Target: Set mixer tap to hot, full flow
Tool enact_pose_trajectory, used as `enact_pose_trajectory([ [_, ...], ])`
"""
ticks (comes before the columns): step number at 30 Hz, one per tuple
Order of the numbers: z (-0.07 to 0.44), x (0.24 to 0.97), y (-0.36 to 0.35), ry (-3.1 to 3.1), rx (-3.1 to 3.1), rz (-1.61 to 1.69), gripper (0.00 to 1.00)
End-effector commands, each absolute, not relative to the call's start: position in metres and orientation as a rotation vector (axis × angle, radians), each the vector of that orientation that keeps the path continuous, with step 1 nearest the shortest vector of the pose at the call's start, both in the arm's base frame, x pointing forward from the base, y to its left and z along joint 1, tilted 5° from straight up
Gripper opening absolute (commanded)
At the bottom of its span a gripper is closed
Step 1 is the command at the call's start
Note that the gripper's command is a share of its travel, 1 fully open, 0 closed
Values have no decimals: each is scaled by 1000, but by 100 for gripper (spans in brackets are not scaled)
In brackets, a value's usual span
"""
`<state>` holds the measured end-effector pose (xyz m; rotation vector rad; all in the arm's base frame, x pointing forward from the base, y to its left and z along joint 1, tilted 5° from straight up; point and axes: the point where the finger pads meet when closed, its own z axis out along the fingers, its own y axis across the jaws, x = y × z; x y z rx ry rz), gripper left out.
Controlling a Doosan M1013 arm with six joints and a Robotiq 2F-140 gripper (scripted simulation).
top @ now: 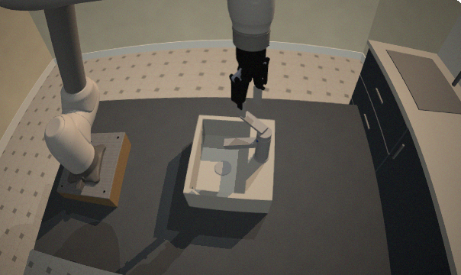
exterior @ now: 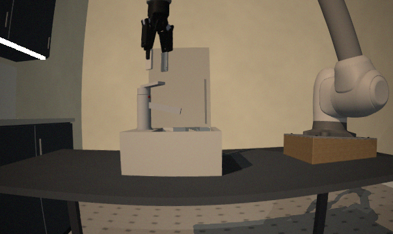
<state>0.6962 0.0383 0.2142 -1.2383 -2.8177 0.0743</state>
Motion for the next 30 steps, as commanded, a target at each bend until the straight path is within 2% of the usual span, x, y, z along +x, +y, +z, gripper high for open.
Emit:
enact_pose_trajectory([
  [1,209,696,38,-2818,-1238,74,41],
  [30,188,694,38,-2818,-1238,74,41],
])
